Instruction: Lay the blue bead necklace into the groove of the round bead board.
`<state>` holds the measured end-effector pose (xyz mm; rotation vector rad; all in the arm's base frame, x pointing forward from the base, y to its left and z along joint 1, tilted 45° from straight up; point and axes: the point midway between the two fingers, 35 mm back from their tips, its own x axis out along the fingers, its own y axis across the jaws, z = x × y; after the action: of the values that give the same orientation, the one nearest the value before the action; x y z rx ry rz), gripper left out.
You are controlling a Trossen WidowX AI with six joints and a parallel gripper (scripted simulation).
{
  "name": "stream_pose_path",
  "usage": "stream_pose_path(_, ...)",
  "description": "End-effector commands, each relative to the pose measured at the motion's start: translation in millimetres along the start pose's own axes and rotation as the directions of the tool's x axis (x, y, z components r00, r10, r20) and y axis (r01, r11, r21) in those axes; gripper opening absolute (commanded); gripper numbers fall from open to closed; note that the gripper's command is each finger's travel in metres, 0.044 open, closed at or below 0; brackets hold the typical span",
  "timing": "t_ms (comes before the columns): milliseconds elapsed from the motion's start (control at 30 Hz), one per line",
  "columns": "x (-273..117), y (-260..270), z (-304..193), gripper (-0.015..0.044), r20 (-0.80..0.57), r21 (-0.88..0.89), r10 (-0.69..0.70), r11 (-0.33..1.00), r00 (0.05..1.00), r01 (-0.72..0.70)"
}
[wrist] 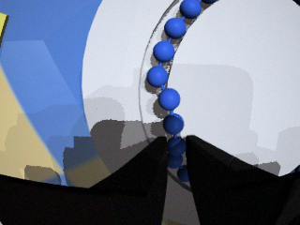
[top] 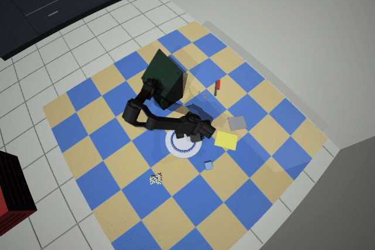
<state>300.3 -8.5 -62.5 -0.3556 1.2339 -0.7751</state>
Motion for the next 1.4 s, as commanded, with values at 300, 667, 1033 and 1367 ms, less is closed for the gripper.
stream_pose_path(300, -5.6, -0.1, -0.3, 0.0000, 0.003, -0.007, -0.002, 1.000, 1.000, 0.002)
stream_pose_path(667, -5.1, 7.4, -0.9, 0.0000, 0.004, -0.007, -0.001, 1.000, 1.000, 0.001)
stream_pose_path(1033, -2.1, 6.9, -0.9, 0.0184, 0.003, -0.003, -0.002, 1.000, 1.000, 0.002)
stream_pose_path(1367, -3.7, 6.7, -1.4, 0.0440, 0.002, -0.010, -0.003, 1.000, 1.000, 0.003)
